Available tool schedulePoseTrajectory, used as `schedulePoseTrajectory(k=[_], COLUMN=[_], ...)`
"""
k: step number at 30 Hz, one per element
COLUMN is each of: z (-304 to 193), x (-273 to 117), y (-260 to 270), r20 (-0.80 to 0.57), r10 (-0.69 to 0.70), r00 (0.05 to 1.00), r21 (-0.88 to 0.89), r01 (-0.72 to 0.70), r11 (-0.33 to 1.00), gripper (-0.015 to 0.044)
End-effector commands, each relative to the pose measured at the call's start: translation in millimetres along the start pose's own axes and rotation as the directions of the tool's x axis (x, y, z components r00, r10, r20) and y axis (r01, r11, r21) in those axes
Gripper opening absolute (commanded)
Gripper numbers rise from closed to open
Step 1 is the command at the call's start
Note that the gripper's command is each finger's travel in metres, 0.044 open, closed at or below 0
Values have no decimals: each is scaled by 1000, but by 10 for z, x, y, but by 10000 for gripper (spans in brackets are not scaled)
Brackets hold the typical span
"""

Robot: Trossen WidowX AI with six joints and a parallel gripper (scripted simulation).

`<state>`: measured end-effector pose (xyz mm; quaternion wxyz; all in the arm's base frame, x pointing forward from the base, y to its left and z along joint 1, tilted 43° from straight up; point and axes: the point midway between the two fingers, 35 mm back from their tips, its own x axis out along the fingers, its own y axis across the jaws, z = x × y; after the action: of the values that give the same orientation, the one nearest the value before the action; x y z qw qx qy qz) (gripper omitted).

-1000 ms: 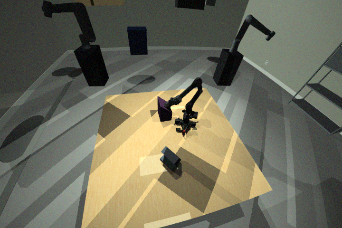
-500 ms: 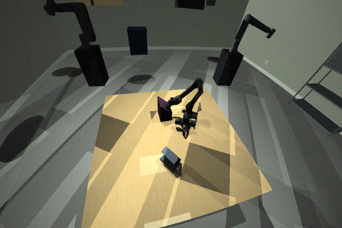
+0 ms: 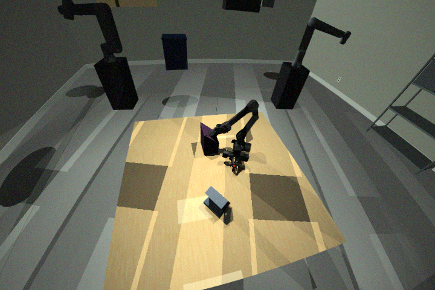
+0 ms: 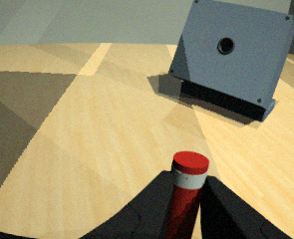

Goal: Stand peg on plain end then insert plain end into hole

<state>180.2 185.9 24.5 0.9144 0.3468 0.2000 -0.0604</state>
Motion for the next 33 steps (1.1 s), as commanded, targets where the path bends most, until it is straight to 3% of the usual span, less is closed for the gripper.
schedulePoseTrajectory(k=[1,33], z=[-17,-54], x=[-11,-86], y=[0,-37], r20=[-1,47], r10=[0,1], r00=[1000,999], r21=[0,20], r01=[0,-1], r11=[1000,1000], gripper=[51,51])
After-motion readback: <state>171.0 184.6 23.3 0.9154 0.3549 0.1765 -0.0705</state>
